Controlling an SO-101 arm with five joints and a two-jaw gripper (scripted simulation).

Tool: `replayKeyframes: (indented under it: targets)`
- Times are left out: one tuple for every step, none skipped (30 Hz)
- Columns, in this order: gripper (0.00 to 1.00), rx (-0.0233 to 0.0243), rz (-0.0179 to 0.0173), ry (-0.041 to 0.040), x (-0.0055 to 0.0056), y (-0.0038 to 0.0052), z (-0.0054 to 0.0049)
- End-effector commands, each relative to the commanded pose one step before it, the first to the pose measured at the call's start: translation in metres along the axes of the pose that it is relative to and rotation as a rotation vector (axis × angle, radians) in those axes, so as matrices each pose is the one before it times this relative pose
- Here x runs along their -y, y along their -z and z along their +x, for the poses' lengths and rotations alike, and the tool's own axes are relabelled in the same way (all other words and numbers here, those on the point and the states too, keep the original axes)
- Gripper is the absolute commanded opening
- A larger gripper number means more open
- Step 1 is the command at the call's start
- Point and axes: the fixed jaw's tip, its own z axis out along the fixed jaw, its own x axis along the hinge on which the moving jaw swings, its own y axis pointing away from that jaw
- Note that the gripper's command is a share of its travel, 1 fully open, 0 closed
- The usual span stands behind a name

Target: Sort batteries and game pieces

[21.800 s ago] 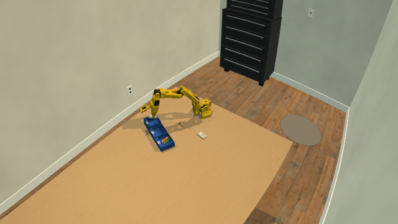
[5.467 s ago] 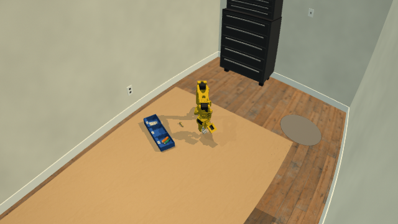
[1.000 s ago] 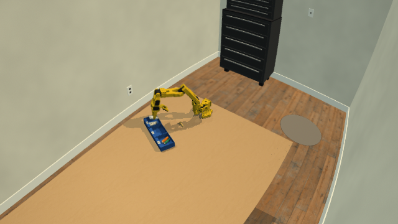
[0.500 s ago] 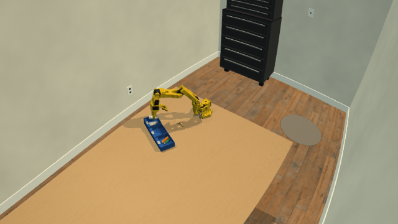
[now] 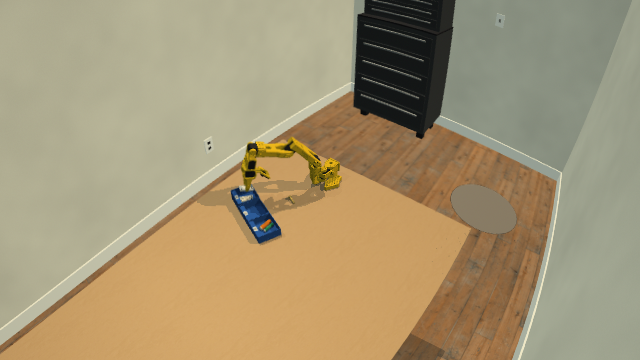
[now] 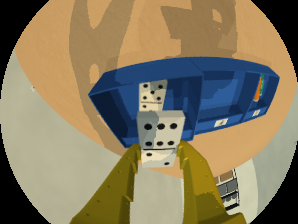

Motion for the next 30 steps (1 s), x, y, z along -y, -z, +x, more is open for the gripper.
replayKeyframes:
  targets:
    - [0.0,-0.04935,-0.00221,-0.00283,-0.00298,0.011076,0.00631]
    - [0.0,0.0,0.0,0.0,0.0,0.0,0.0]
    - [0.0,0.0,0.0,0.0,0.0,0.0,0.0]
    - [0.0,0.0,0.0,0.0,0.0,0.0,0.0]
    - [0.0,0.0,0.0,0.0,0.0,0.0,0.0]
    - [0.0,0.0,0.0,0.0,0.0,0.0,0.0]
    - [0.0,0.0,0.0,0.0,0.0,0.0,0.0]
    - [0.0,-0.05381,-0.00735,-0.01944,-0.00625,0.008892,0.00725]
    - [0.0,0.0,0.0,0.0,0.0,0.0,0.0]
    - [0.0,0.0,0.0,0.0,0.0,0.0,0.0]
    - [0.0,0.0,0.0,0.0,0.0,0.0,0.0]
    - [0.0,0.0,0.0,0.0,0.0,0.0,0.0]
    - [0.0,0.0,0.0,0.0,0.0,0.0,0.0]
    - [0.0,0.0,0.0,0.0,0.0,0.0,0.0]
    - [0.0,0.0,0.0,0.0,0.0,0.0,0.0]
    - [0.0,0.0,0.0,0.0,0.0,0.0,0.0]
    - [0.0,0.0,0.0,0.0,0.0,0.0,0.0]
    - [0.0,0.0,0.0,0.0,0.0,0.0,0.0]
    - [0.0,0.0,0.0,0.0,0.0,0.0,0.0]
    - [0.0,0.0,0.0,0.0,0.0,0.0,0.0]
    - [0.0,0.0,0.0,0.0,0.0,0.0,0.0]
    - [0.0,0.0,0.0,0.0,0.0,0.0,0.0]
    - [0.0,0.0,0.0,0.0,0.0,0.0,0.0]
    - [0.0,0.0,0.0,0.0,0.0,0.0,0.0]
    - [0.0,-0.00002,-0.00001,0.00001,0.0,-0.000004,0.0]
    - [0.0,0.0,0.0,0.0,0.0,0.0,0.0]
    - [0.0,0.0,0.0,0.0,0.0,0.0,0.0]
    - [0.0,0.0,0.0,0.0,0.0,0.0,0.0]
    - [0.0,0.0,0.0,0.0,0.0,0.0,0.0]
    - [0.0,0.0,0.0,0.0,0.0,0.0,0.0]
